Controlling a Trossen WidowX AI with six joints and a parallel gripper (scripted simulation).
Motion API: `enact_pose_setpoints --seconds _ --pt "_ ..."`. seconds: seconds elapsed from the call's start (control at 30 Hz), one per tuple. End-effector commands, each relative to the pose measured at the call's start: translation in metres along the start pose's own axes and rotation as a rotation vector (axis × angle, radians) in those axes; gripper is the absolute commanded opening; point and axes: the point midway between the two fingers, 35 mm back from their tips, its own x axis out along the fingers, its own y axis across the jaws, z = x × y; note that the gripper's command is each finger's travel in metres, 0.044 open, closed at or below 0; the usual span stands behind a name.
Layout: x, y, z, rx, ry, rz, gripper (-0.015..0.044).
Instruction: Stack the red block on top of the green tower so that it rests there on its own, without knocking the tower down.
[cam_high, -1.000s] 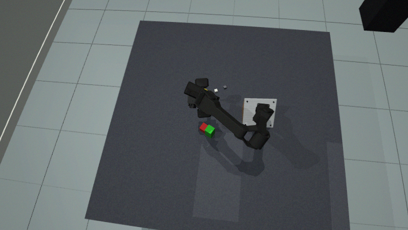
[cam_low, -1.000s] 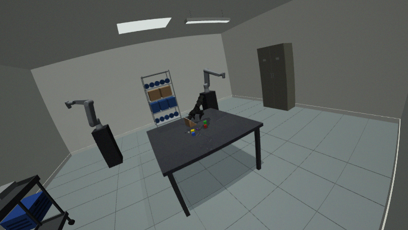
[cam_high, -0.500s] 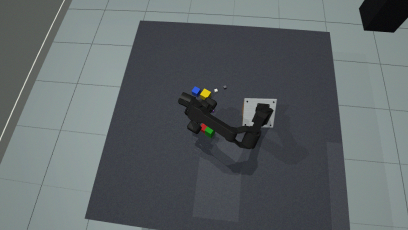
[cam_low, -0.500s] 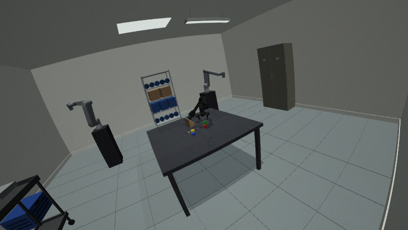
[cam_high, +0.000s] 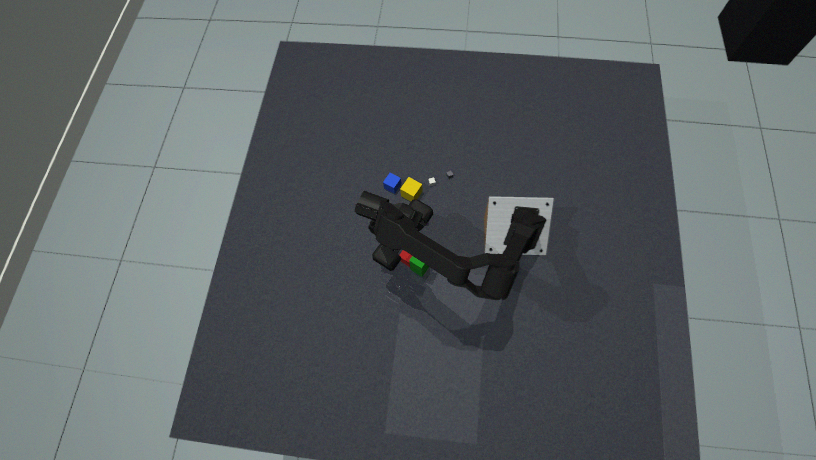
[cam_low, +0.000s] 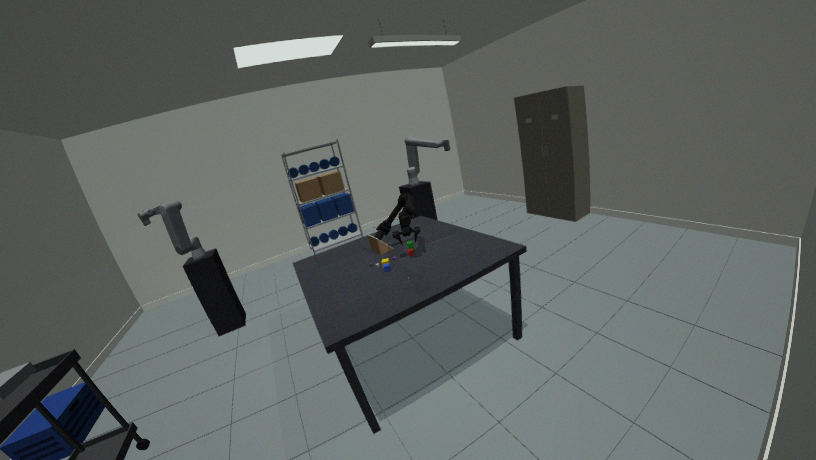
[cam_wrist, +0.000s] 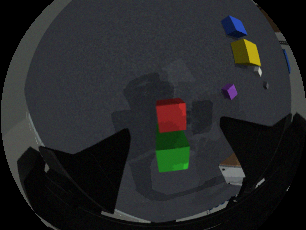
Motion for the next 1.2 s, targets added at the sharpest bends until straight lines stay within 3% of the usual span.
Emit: enact_pose_setpoints --seconds 0.0,1.17 --pt "0.027 0.0 -0.003 0.005 0.013 0.003 0.044" --pt "0.076 0.001 -0.002 0.005 0.014 0.005 0.044"
